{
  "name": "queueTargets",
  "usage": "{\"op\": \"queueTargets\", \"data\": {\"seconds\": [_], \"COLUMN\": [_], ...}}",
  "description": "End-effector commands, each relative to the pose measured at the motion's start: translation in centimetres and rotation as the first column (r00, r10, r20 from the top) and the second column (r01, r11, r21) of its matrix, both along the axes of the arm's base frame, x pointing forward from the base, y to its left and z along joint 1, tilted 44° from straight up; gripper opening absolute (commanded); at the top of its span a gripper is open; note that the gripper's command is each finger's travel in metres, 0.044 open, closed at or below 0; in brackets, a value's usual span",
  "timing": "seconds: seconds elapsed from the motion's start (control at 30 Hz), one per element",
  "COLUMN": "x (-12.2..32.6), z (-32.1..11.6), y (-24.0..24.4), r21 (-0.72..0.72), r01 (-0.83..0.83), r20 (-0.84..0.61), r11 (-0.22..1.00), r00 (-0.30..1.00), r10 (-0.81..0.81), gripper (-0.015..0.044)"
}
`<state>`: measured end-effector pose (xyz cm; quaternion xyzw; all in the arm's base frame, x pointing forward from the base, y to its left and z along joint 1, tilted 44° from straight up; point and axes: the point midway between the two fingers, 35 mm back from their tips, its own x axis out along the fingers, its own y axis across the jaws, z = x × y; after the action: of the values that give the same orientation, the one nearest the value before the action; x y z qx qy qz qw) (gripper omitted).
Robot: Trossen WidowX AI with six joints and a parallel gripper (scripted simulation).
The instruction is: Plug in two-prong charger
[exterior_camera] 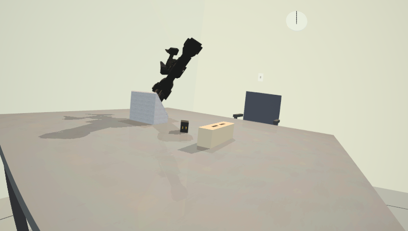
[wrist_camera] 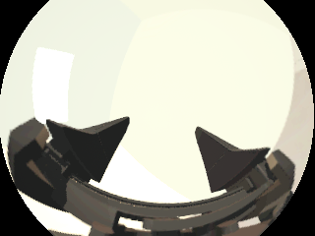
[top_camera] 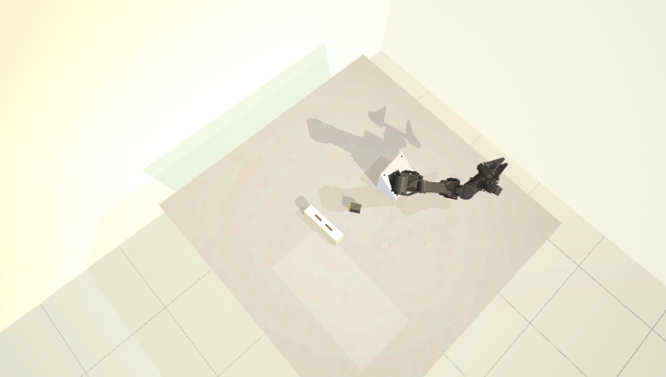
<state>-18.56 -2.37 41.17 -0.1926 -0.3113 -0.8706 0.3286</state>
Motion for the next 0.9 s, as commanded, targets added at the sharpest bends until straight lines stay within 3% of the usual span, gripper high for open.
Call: {"op": "queueTargets", "data": {"seconds": [0.0,0.87], "x": [-0.8,-3.2], "z": [0.1,-1.7], "y": [1.5,12.0], "r21": [-0.001,-0.050], "r01": [0.072,0.455], "r20": [0.012,0.174], "r11": [0.997,0.889], "r00": [0.997,0.881], "r10": [-0.072,-0.440], "gripper": [0.0440,0.0440]}}
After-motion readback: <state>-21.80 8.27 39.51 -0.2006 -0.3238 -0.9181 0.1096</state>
